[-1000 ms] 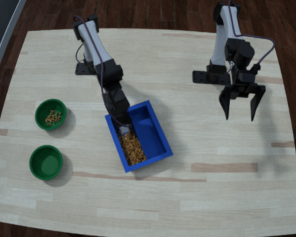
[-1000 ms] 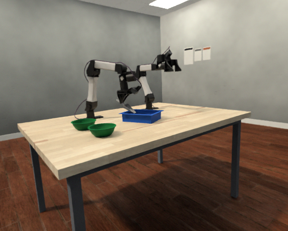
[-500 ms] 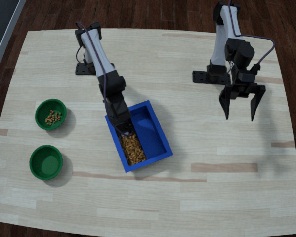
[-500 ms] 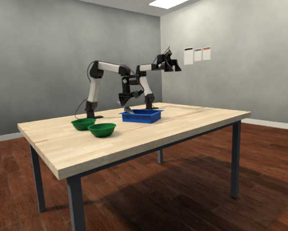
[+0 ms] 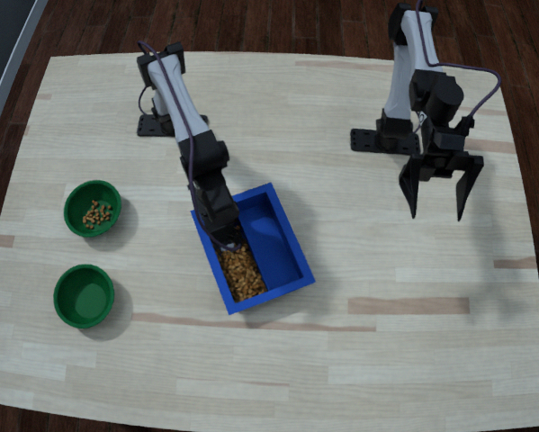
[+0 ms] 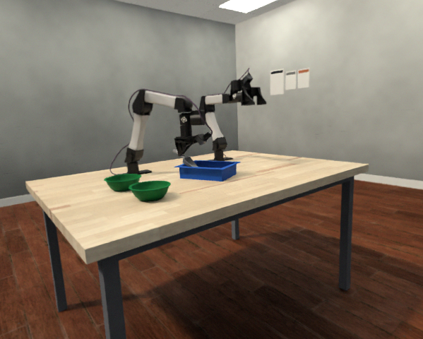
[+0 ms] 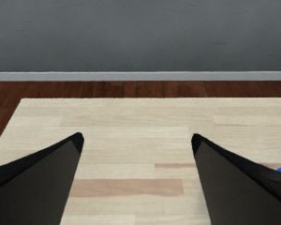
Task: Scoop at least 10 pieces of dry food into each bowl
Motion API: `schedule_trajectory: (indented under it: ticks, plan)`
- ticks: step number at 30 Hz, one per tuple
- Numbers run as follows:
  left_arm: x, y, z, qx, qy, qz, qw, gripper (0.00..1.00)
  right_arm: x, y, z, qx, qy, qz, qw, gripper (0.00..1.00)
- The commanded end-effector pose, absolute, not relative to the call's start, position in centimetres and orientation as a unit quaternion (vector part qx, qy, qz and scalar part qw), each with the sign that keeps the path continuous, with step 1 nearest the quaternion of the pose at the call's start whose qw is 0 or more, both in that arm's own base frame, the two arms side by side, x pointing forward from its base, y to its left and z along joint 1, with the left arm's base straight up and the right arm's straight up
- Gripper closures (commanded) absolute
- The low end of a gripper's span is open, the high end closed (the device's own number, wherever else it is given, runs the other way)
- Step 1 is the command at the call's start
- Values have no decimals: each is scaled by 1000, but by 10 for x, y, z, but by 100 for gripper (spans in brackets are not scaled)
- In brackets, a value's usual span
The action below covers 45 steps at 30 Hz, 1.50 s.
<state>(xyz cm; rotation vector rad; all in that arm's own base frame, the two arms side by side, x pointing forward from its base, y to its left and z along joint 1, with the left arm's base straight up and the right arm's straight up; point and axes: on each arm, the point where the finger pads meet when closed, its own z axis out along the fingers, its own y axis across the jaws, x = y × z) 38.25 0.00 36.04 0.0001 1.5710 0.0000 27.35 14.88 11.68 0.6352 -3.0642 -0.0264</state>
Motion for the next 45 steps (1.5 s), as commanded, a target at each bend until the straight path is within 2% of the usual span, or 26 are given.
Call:
schedule_trajectory:
  ticks: [1,4,7,9,11,14,18,45]
  plan:
    - [380,0,376,0,693,0,721,0,281,150,114,202,-979,-16,-4,100]
    - [380,0,376,0,693,0,721,0,278,148,99,203,-979,-7,15,100]
    - [380,0,376,0,693,0,721,0,282,150,115,203,-979,-14,-9,100]
    - [380,0,376,0,693,0,721,0,278,150,95,205,-978,-8,18,100]
    - [380,0,376,0,693,0,721,0,280,153,96,207,-978,-11,12,100]
    - [380,0,376,0,693,0,721,0,288,157,128,206,-977,-24,-40,100]
    - [380,0,376,0,693,0,721,0,290,158,103,207,-978,-14,-3,100]
    - [380,0,376,0,693,0,721,0,311,163,94,205,-979,-9,-8,100]
